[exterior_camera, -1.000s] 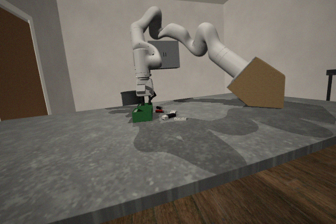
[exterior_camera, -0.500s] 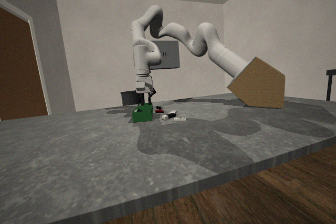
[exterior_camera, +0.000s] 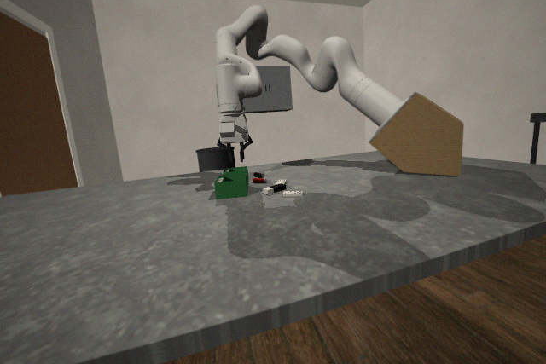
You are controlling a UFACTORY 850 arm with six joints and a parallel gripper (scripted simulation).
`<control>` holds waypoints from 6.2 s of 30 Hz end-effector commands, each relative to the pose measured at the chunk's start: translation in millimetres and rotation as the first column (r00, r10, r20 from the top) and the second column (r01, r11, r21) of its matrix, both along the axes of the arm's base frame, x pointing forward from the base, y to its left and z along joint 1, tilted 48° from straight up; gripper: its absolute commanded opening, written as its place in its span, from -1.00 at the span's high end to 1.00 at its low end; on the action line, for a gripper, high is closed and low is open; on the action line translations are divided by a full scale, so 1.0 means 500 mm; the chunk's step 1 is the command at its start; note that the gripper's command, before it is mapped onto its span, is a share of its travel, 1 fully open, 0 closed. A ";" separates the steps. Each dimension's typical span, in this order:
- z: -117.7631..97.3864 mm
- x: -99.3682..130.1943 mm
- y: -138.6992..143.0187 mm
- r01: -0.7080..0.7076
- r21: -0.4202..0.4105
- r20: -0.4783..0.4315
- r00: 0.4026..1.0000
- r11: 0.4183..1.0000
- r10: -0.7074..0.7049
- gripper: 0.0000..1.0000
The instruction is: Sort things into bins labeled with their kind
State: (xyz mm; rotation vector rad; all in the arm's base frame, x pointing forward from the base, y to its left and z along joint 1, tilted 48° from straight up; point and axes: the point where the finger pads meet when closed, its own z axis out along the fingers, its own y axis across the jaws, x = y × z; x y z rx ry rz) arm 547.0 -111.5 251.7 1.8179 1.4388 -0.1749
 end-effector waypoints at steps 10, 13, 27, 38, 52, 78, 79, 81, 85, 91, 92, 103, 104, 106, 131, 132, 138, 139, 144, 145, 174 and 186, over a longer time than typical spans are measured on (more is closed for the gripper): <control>-0.042 -0.013 0.051 -0.132 -0.059 -0.127 0.984 0.990 0.123 0.23; -0.078 -0.021 0.085 -0.207 -0.084 -0.199 0.962 0.975 0.187 0.23; -0.219 -0.052 0.224 -0.542 -0.123 -0.521 0.748 0.831 0.411 0.23; -0.306 -0.072 0.311 -0.766 -0.059 -0.738 0.465 0.640 0.488 0.23; -0.306 -0.072 0.311 -0.920 0.092 -0.892 0.094 0.380 0.442 0.23; -0.306 -0.072 0.311 -0.926 0.357 -0.917 -0.321 0.126 0.238 0.23; -0.306 -0.072 0.311 -0.926 0.357 -0.917 -0.321 0.126 0.238 0.23; -0.306 -0.072 0.311 -0.926 0.356 -0.917 -0.321 0.126 0.238 0.23; -0.306 -0.072 0.311 -0.926 0.357 -0.917 -0.321 0.126 0.238 0.23; -0.306 -0.072 0.311 -0.926 0.357 -0.917 -0.321 0.126 0.238 0.23; -0.306 -0.072 0.311 -0.926 0.357 -0.917 -0.321 0.126 0.238 0.23; -0.322 -0.064 0.295 -0.925 0.357 -0.917 -0.321 0.126 0.238 0.23; -0.322 -0.064 0.295 -0.925 0.357 -0.917 -0.321 0.126 0.238 0.23; -0.328 -0.061 0.290 -0.925 0.357 -0.917 -0.321 0.126 0.238 0.23; -0.405 -0.021 0.216 -0.925 0.357 -0.917 -0.321 0.126 0.238 0.23; -0.405 -0.021 0.216 -0.925 0.357 -0.917 -0.321 0.126 0.238 0.23; -0.405 -0.021 0.216 -0.925 0.357 -0.917 -0.321 0.126 0.238 0.23; -0.405 -0.021 0.216 -0.925 0.357 -0.917 -0.321 0.126 0.238 0.23; -0.405 -0.021 0.216 -0.925 0.357 -0.917 -0.321 0.126 0.238 0.23; -0.405 -0.021 0.216 -0.925 0.357 -0.917 -0.321 0.126 0.238 1.00; -0.405 -0.021 0.216 -0.925 0.357 -0.917 -0.321 0.126 0.238 1.00; -0.360 -0.044 0.259 -0.925 0.357 -0.917 -0.321 0.126 0.238 1.00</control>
